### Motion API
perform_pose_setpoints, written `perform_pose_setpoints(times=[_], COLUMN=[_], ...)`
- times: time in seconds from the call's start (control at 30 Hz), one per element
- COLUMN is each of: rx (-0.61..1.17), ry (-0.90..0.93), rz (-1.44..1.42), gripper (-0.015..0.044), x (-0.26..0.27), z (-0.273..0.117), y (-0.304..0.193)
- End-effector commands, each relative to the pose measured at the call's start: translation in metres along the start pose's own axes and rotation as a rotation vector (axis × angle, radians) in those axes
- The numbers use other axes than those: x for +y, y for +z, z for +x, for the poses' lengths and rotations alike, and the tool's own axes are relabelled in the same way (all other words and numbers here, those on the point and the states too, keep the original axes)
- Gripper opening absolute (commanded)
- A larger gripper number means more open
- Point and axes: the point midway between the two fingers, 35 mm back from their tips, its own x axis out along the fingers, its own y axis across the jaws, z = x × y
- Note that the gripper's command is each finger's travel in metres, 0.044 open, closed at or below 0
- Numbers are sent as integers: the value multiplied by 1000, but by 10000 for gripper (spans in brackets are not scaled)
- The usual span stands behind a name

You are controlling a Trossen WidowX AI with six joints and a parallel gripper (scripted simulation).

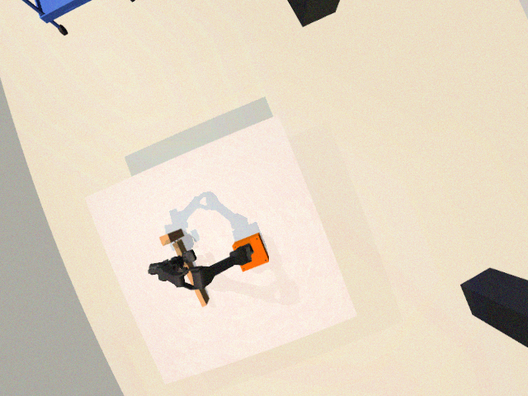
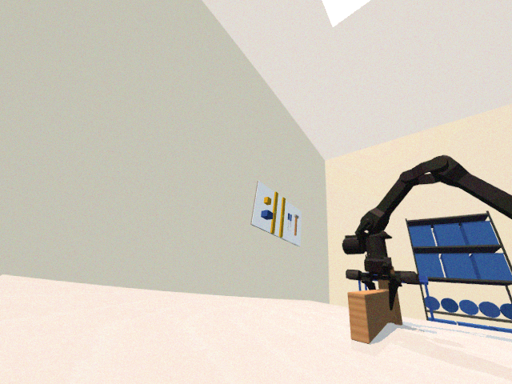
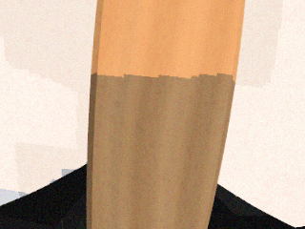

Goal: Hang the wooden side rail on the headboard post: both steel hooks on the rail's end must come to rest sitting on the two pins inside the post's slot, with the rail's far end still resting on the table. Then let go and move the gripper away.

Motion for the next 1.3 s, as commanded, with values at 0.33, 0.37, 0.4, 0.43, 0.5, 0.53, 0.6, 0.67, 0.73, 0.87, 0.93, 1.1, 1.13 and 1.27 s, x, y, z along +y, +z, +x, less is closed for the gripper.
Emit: perform_pose_setpoints(times=[0.33,0.37,0.4,0.43,0.5,0.53,0.6,0.67,0.73,0.87,0.93,1.1,1.13,1.27], rx=[4,4,4,4,4,4,5,5,5,5,5,5,5,5], ry=[-2,-2,-2,-2,-2,-2,-2,-2,-2,-2,-2,-2,-2,-2], rz=[1,1,1,1,1,1,1,1,1,1,1,1,1,1], gripper=[0,0,0,0,0,0,0,0,0,0,0,0,0,0], x=[-1,-1,-2,-2,-2,-2,-2,-2,-1,-1,-1,0,0,0], z=[-3,-3,-2,-2,-2,-2,-2,-2,-1,-1,-1,0,0,-1], y=[-4,-4,-4,-4,-4,-4,-5,-5,-5,-5,-6,-6,-6,-7])
